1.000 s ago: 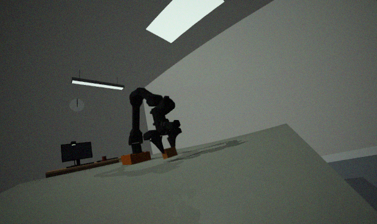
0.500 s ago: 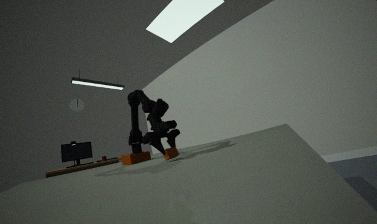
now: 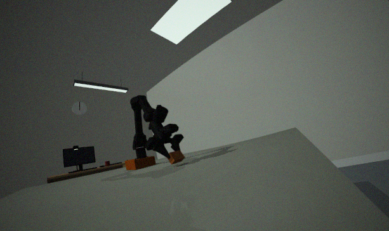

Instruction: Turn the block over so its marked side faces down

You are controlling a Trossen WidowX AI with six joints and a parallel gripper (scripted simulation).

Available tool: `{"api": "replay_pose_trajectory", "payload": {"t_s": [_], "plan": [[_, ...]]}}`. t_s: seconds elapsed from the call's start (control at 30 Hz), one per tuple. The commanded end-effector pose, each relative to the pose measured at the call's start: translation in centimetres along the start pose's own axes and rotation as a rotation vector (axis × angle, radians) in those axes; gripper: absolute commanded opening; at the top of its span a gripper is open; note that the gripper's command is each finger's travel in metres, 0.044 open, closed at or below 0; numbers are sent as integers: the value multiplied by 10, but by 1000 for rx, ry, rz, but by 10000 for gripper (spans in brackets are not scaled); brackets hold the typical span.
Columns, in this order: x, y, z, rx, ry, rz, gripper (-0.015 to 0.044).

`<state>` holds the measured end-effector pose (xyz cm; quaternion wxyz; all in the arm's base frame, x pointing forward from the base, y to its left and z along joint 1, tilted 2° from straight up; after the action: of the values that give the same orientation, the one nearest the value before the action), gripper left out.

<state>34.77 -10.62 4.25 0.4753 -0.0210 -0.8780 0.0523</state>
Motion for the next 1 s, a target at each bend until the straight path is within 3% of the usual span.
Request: {"api": "replay_pose_trajectory", "payload": {"t_s": [0.0,0.97], "plan": [[4,-1,-4,4,-30,5,0],[-41,-1,10,-5,-392,82,0]]}}
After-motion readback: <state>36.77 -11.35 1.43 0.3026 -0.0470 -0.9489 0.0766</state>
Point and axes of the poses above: the point midway between the two fingers, 35 mm back from their tips, its own x axis back along the fingers, its own y axis across the jaws, z = x × y, the point moved 1 cm from there along x, back along the fingers, and after that the axes turned 12 degrees about x, right-handed, at the moved point
